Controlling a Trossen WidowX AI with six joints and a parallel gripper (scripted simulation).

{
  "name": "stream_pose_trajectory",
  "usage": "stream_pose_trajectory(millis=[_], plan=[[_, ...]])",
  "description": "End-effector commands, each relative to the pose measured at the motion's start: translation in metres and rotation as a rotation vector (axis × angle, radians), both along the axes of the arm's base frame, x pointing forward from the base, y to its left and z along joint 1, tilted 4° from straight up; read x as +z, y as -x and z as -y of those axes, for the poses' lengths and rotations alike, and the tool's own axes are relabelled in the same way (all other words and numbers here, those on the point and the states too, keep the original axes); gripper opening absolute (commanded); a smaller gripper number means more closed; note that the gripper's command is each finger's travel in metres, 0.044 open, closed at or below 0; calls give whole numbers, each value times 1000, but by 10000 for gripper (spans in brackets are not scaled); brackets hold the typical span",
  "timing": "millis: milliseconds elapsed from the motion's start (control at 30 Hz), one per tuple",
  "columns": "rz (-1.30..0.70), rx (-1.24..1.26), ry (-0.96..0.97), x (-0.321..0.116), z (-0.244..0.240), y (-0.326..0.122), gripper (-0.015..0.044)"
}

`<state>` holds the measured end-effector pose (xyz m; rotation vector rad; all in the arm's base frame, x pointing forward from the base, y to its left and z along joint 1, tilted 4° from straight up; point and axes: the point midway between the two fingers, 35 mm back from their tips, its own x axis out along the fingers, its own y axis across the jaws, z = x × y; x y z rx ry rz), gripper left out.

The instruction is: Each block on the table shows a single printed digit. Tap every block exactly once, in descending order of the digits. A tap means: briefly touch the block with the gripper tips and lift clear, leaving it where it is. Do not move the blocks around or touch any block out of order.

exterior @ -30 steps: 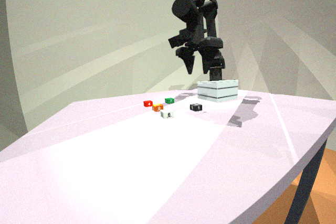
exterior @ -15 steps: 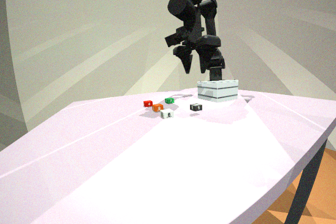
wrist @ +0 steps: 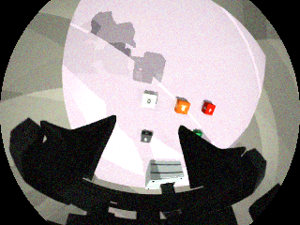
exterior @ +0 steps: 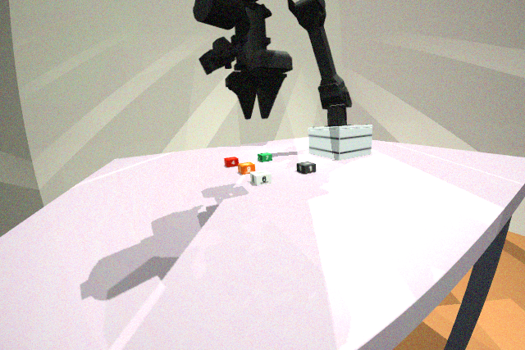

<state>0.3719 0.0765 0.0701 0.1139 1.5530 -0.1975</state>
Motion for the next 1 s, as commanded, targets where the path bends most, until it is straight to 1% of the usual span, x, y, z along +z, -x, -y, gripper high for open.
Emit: stream_pose_trajectory(millis=[0,467,533,633,700,967], plan=[[0,9,2,0,0,-3,400],[0,9,2,0,3,-3,400],[0,9,4,2,25,0,400],[-1,9,10,5,77,12,400],[-2,9,12,5,97,20,400],[-2,9,12,5,99,21,400]])
